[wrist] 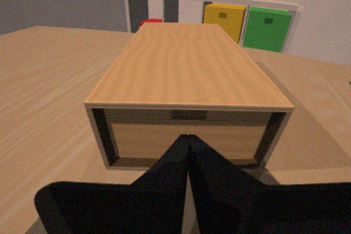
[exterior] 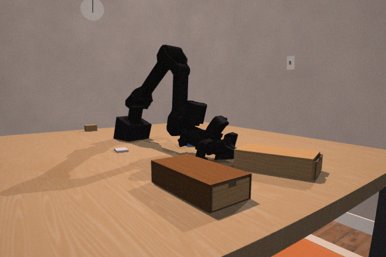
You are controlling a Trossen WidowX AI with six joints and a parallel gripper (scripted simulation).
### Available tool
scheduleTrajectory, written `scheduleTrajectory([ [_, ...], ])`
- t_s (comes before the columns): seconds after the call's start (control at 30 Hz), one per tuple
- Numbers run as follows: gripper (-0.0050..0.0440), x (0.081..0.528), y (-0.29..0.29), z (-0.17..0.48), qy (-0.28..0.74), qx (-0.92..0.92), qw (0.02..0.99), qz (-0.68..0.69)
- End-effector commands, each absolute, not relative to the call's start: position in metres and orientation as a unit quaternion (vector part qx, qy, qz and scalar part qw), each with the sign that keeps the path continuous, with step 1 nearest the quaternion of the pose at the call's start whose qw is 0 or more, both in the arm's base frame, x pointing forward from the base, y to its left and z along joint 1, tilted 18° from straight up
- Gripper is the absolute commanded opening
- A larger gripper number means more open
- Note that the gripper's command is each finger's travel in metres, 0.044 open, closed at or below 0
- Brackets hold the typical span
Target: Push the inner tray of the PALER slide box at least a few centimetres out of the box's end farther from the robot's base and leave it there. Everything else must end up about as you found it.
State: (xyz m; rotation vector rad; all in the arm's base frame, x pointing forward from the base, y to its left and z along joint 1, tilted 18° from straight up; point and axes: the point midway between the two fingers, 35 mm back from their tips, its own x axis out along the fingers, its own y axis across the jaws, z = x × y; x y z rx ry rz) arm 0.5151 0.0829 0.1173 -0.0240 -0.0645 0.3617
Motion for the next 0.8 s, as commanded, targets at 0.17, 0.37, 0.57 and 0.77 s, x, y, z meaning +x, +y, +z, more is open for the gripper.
scheduleTrajectory([
  [0.17,-0.005,0.526,0.088,0.128,-0.041,-0.014,0.983,0.18],
  [0.37,-0.005,0.53,0.089,0.13,-0.041,-0.014,0.983,0.18],
  [0.57,-0.005,0.536,0.092,0.132,-0.041,-0.014,0.983,0.18],
  [0.77,-0.005,0.541,0.094,0.134,-0.042,-0.014,0.983,0.18],
])
